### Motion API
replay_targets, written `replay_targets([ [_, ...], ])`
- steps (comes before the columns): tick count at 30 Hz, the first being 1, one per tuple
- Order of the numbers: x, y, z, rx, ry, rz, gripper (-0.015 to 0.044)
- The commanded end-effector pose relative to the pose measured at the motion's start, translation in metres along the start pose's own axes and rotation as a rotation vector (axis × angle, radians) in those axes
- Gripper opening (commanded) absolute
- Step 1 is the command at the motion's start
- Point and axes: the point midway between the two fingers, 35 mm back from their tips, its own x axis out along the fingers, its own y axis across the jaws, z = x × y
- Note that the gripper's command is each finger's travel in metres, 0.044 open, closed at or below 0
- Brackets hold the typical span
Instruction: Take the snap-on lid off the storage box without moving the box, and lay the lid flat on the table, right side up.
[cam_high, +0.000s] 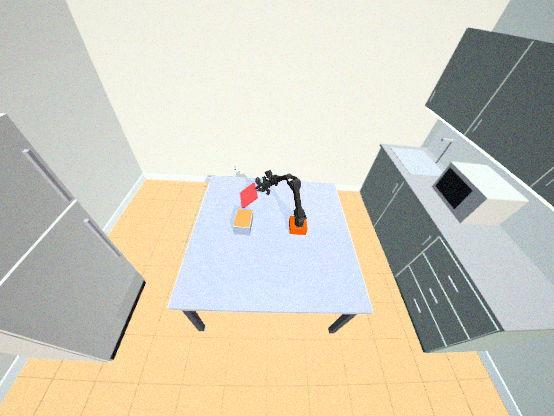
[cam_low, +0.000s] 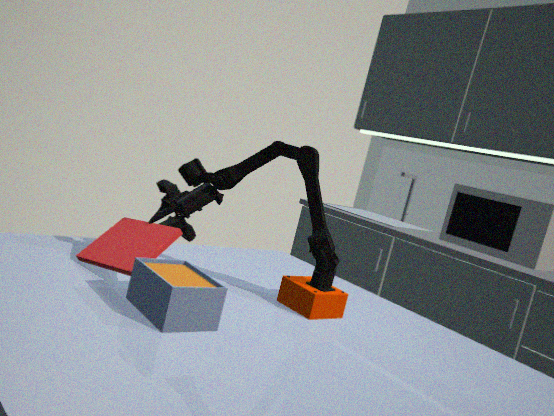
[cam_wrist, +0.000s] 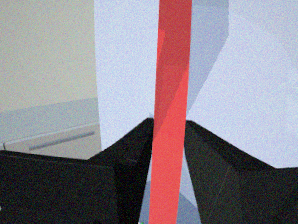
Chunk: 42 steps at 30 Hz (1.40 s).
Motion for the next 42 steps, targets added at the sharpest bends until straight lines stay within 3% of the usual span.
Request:
replay_targets([
  [1, 0.009, -0.015, -0.003, 0.019, 0.014, -0.025, 0.0000],
  [42, 0.029, -0.041, -0.005, 0.020, 0.014, -0.025, 0.0000],
])
